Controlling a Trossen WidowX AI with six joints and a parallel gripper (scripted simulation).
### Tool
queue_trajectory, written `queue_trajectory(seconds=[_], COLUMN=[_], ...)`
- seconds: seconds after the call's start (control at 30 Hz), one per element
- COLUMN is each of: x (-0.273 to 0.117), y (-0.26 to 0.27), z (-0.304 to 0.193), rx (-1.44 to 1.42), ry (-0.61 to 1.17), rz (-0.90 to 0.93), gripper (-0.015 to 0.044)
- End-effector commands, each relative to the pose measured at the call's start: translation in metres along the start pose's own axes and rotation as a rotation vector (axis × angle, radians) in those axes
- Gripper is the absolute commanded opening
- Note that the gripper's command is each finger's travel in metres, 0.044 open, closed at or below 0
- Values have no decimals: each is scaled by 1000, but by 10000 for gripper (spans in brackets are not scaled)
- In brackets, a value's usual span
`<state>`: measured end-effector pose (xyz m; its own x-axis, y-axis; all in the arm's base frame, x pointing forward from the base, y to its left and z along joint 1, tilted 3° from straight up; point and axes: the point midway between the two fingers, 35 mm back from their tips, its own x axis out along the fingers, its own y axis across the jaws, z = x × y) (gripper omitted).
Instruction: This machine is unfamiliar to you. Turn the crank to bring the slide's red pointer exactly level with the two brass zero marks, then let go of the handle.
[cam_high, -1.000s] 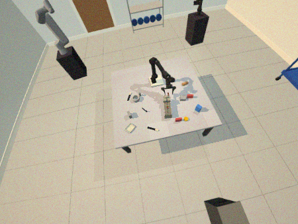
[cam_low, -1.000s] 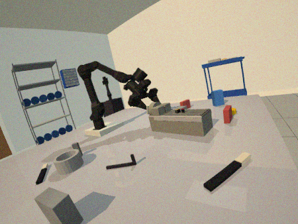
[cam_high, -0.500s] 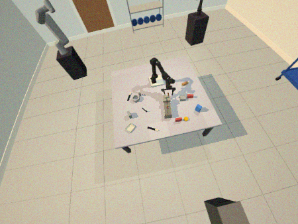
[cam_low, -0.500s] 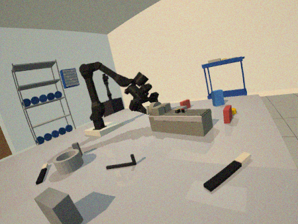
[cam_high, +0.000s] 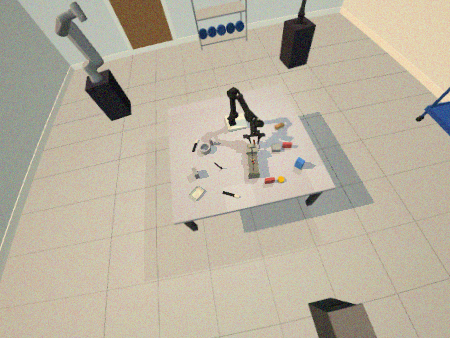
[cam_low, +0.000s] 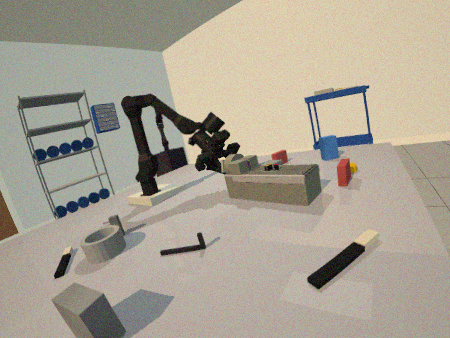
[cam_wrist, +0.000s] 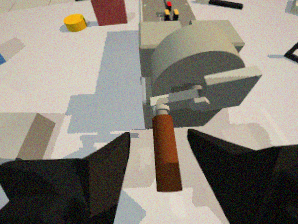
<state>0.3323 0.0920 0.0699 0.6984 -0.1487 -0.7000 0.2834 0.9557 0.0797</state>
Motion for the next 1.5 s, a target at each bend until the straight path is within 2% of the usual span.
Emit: queue_trajectory(seconds=[0.0,0.23,0.97,1.47], x=[1,1,-11,-26], y=[-1,-1,-1,-20], z=[-2,-2,11,26], rx=[0,0,0,-1], ry=[2,2,1,1], rz=[-6,-6,-6,-7], gripper=[177,0,0,0])
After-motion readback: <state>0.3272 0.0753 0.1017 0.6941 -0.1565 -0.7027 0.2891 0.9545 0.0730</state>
